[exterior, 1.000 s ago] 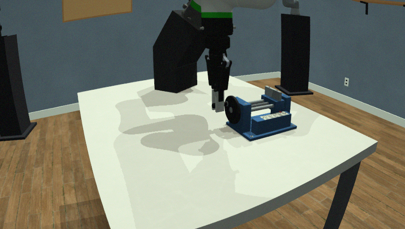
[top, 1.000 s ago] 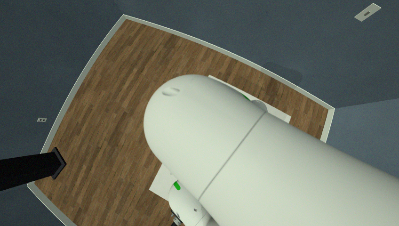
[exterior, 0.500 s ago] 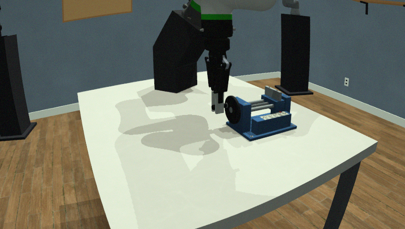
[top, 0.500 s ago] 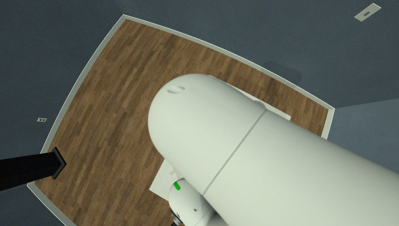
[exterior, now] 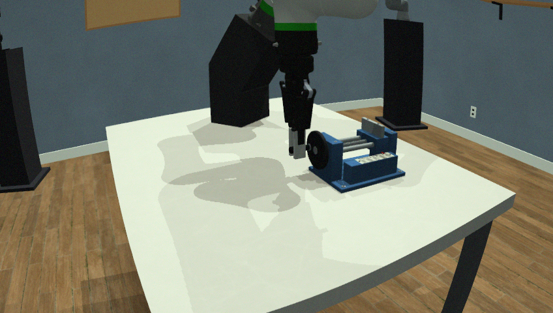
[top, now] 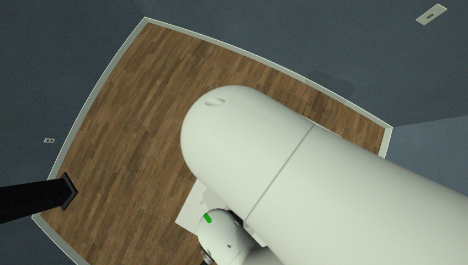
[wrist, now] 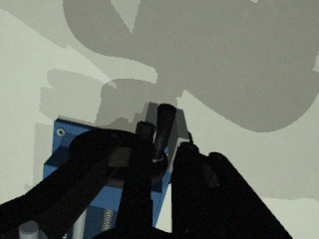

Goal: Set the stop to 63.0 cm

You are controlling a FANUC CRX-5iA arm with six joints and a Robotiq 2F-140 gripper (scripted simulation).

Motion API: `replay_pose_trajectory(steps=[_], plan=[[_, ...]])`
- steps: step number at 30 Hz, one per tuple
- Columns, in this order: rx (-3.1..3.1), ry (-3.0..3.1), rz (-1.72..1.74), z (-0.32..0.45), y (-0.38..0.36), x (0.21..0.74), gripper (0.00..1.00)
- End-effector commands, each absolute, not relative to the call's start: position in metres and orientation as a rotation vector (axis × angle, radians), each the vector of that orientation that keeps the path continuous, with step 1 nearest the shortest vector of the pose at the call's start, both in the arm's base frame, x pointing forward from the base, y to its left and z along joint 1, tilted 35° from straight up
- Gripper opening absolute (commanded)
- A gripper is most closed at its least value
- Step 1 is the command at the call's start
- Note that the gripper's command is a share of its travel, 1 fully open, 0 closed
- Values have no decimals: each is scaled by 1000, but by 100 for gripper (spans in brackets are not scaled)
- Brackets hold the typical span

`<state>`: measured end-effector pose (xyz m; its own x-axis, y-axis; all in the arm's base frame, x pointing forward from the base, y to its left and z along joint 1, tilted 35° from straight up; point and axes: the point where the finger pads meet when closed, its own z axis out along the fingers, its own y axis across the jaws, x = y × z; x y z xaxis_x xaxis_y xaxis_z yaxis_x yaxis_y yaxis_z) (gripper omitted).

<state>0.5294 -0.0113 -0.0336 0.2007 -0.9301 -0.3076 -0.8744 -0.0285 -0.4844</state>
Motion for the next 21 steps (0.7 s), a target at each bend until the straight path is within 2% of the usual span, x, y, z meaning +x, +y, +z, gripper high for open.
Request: replay_pose_trajectory(steps=[1, 21], plan=[[-1902, 1676, -125, -36, -10, 531, 4], [-1902, 1676, -125, -44, -5, 543, 4]])
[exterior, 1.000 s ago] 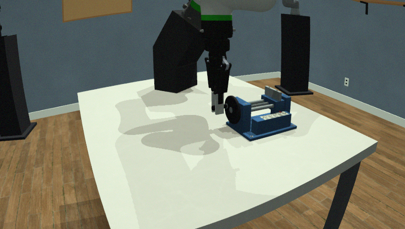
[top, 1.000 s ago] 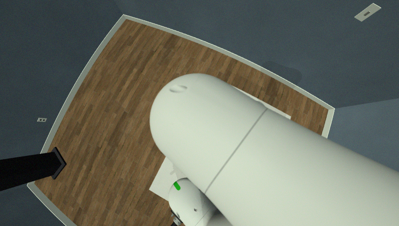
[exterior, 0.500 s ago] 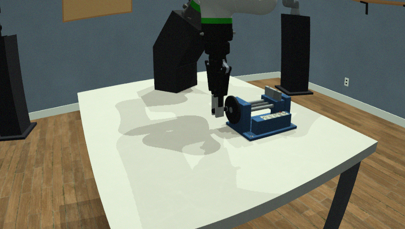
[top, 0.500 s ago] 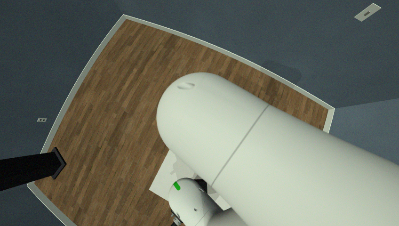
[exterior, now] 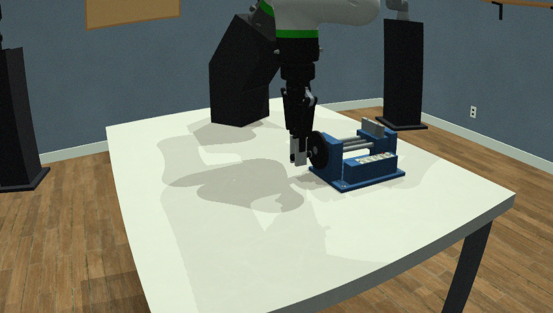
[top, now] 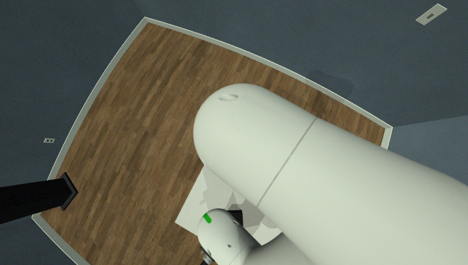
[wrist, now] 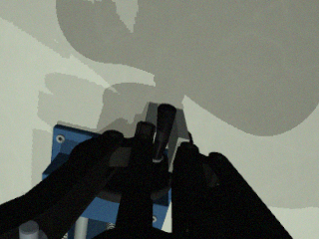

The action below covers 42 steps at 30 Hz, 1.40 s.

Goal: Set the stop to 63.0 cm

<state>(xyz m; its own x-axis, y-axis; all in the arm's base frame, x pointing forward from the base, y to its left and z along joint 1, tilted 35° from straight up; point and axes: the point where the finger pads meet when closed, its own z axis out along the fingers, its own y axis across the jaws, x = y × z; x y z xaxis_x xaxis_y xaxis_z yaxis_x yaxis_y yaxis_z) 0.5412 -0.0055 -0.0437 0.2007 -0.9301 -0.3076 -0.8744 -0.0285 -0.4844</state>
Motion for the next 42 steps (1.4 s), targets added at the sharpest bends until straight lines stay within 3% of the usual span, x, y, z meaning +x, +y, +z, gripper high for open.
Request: replay_pose_trajectory(steps=[1, 42], plan=[[-1902, 1676, -125, -45, -5, 544, 4], [-1902, 1676, -125, -5, -9, 584, 4]])
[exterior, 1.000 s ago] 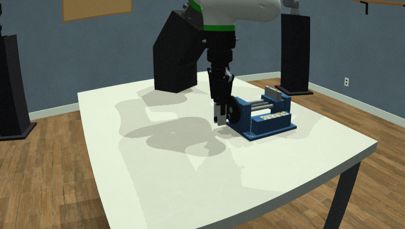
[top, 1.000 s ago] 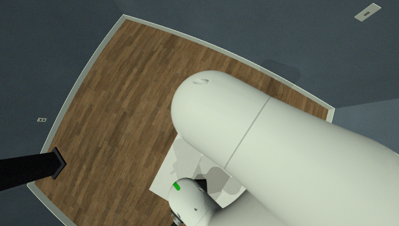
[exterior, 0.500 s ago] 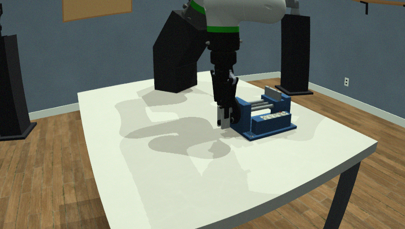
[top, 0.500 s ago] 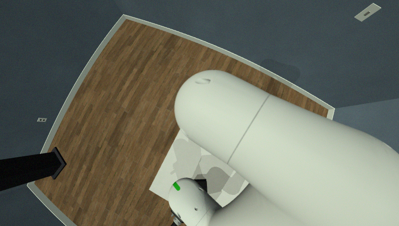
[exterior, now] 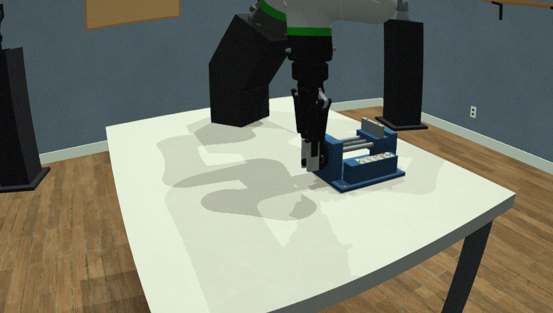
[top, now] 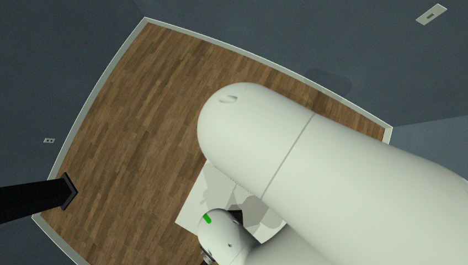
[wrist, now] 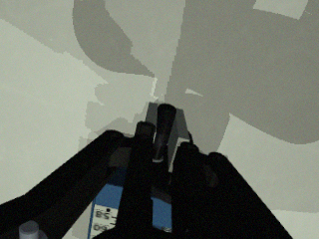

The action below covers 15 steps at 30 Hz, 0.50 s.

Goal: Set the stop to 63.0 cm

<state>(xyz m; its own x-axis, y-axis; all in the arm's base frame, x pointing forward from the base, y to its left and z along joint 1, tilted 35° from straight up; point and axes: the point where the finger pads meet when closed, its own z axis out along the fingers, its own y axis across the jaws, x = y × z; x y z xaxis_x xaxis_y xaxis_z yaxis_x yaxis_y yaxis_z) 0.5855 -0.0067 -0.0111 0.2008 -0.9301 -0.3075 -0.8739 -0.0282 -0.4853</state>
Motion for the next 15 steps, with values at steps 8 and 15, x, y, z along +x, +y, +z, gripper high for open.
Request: replay_pose_trajectory(steps=[8, 15], plan=[[-1902, 1676, -125, 5, -14, 578, 4], [-1902, 1676, -125, 10, -18, 569, 4]])
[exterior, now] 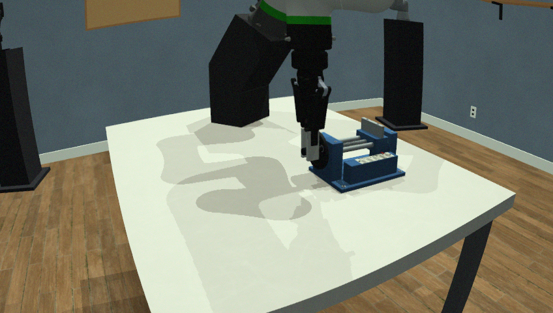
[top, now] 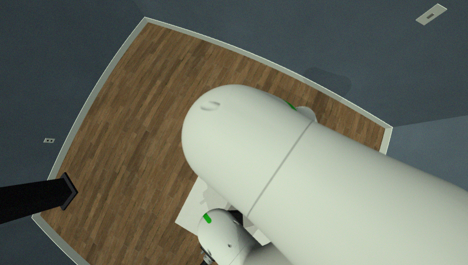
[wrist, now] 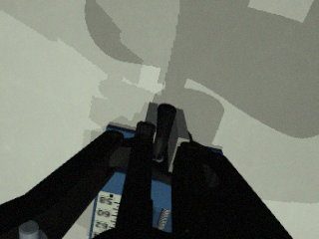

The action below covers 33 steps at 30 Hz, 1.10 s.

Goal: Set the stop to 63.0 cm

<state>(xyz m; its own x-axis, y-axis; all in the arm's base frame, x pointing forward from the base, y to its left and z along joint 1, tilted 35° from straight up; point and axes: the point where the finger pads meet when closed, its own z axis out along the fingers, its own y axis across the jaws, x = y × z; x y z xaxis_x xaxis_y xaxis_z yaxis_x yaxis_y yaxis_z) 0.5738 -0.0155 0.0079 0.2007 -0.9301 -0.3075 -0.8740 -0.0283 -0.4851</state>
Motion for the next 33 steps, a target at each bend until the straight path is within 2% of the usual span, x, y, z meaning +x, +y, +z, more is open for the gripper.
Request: replay_pose_trajectory(steps=[1, 23, 33], plan=[[-1902, 1676, -125, 11, -18, 567, 4], [-1902, 1676, -125, -7, -21, 528, 4], [-1902, 1676, -125, -26, -15, 526, 4]])
